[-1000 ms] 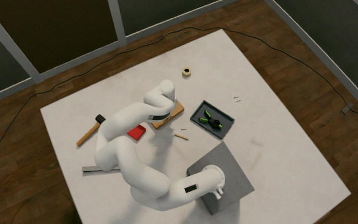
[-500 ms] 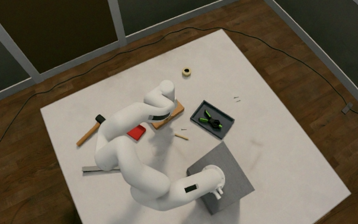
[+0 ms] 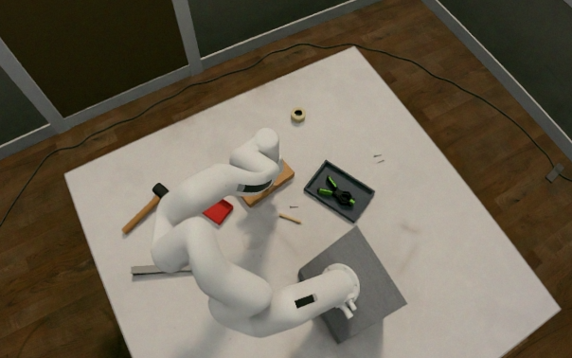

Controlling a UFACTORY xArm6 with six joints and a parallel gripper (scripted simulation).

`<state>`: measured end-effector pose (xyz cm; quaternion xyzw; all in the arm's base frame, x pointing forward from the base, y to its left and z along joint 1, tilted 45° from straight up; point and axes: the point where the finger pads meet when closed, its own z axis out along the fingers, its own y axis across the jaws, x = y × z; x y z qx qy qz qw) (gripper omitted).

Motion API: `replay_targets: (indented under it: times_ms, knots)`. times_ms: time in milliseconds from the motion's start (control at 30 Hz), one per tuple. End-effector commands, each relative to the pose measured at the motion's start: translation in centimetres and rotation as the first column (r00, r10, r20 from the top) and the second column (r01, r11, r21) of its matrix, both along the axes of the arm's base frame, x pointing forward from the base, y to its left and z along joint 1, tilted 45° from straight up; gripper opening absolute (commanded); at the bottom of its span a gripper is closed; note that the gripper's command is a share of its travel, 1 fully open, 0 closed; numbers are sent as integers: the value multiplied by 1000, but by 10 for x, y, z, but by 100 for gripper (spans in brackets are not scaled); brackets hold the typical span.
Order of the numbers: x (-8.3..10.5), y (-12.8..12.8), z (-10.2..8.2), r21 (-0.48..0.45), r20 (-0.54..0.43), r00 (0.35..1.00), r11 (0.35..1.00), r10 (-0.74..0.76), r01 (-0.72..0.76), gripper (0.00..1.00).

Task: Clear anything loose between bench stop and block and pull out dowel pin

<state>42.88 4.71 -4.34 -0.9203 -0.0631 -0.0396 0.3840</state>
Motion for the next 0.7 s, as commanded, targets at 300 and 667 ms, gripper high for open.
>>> replay_targets:
  times_ms: [300, 667]
  knots:
    - [1, -1, 1, -1, 3, 1000, 1000, -2, 2, 0]
    - [1, -1, 1, -1, 3, 1000, 1000, -2, 2, 28]
